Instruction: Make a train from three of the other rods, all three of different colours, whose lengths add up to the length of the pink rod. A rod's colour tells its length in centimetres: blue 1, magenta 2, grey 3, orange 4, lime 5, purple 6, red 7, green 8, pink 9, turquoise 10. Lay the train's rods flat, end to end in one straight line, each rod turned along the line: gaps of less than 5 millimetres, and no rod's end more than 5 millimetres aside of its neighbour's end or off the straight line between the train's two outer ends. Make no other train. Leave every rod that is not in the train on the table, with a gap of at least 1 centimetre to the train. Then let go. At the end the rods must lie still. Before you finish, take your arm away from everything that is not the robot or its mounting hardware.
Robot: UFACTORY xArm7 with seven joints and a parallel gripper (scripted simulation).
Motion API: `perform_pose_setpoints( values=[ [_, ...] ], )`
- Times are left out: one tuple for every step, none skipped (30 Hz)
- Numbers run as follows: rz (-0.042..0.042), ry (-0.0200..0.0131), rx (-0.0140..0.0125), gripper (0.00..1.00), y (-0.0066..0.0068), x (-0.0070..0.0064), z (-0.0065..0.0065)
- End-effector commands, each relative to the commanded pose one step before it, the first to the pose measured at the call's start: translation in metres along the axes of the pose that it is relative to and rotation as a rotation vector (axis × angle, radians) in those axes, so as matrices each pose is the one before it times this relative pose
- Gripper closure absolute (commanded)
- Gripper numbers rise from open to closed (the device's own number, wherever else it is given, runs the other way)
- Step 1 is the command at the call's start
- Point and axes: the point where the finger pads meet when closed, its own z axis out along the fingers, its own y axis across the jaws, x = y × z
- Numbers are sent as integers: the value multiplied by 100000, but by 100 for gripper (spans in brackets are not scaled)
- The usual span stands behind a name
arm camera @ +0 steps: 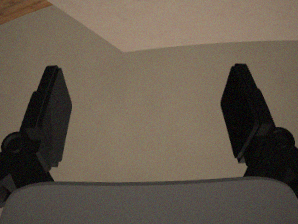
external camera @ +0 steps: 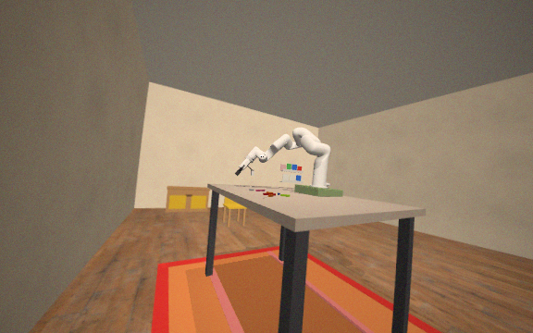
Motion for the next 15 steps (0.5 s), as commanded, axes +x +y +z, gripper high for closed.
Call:
perform_pose_setpoints(
  values=[
    [-424,-417,-90,0,111,-348,-115],
    [-13258,2706,-7005,0,4239,-644,828],
    [-133,25,-69,0,40,-11,10],
    [-464,88,-239,0,140,-38,33],
    [-1380,259,-708,0,416,-113,98],
    [-2359,434,-1202,0,705,-197,165],
    [0,0,0,0,0,0,0],
    [0,0,0,0,0,0,0],
    [0,0,0,0,0,0,0],
    [0,0,0,0,0,0,0],
    [0,0,0,0,0,0,0],
    [0,0,0,0,0,0,0],
    [0,0,0,0,0,0,0],
    [0,0,0,0,0,0,0],
    [0,0,0,0,0,0,0]
  ],
)
